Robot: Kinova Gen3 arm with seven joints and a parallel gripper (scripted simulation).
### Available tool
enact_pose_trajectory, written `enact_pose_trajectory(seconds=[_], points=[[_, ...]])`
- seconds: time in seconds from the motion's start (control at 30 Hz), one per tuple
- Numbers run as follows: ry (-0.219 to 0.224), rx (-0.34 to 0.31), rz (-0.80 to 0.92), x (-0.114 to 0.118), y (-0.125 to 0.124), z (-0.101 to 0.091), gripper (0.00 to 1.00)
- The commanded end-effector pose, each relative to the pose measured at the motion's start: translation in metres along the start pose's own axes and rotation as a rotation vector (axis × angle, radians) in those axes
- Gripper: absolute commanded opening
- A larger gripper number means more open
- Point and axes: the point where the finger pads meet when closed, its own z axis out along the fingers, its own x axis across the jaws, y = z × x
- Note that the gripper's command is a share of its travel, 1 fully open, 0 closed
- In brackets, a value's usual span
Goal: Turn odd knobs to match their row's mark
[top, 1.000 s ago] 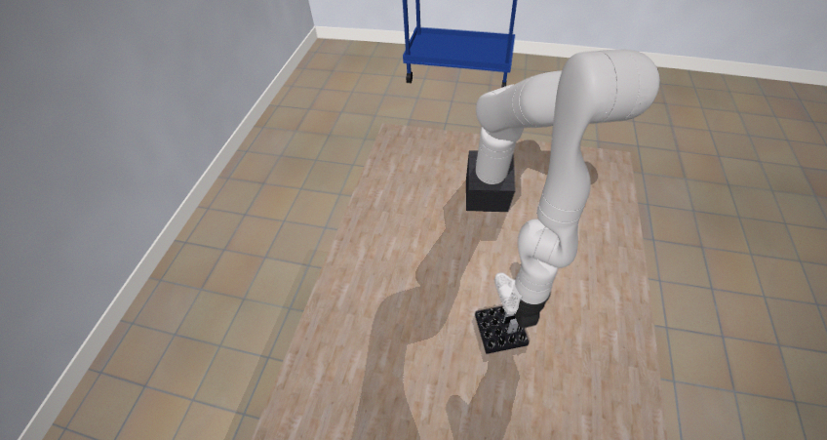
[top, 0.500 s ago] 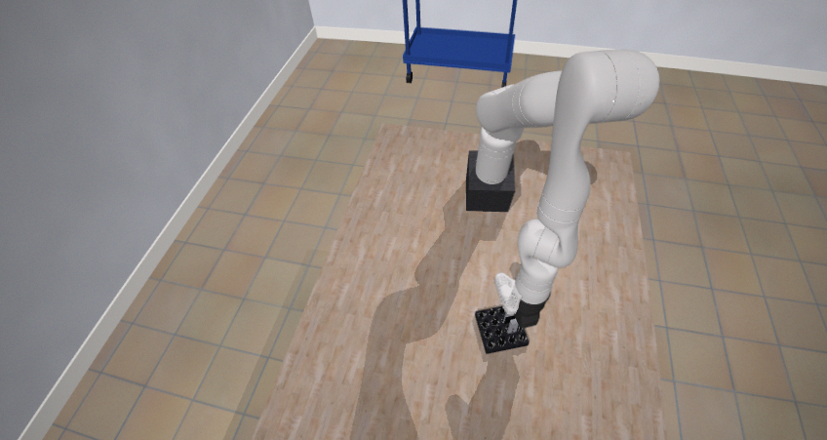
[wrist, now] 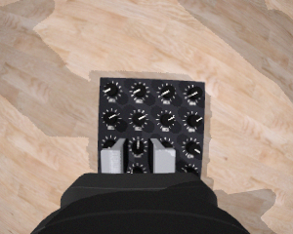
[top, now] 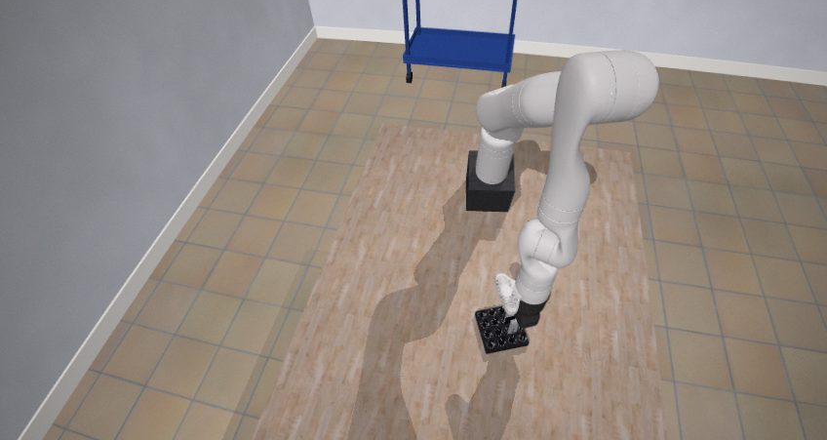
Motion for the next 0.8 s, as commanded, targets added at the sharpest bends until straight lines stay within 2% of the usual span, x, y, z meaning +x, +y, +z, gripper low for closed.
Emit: enact_pose_trajectory(seconds=[0.0,0.77], points=[[0.005,0.002,-0.01,0.003,-0.001,0.003,0.46],[0.0,0.002,-0.011,0.0,-0.001,0.013,0.46]])
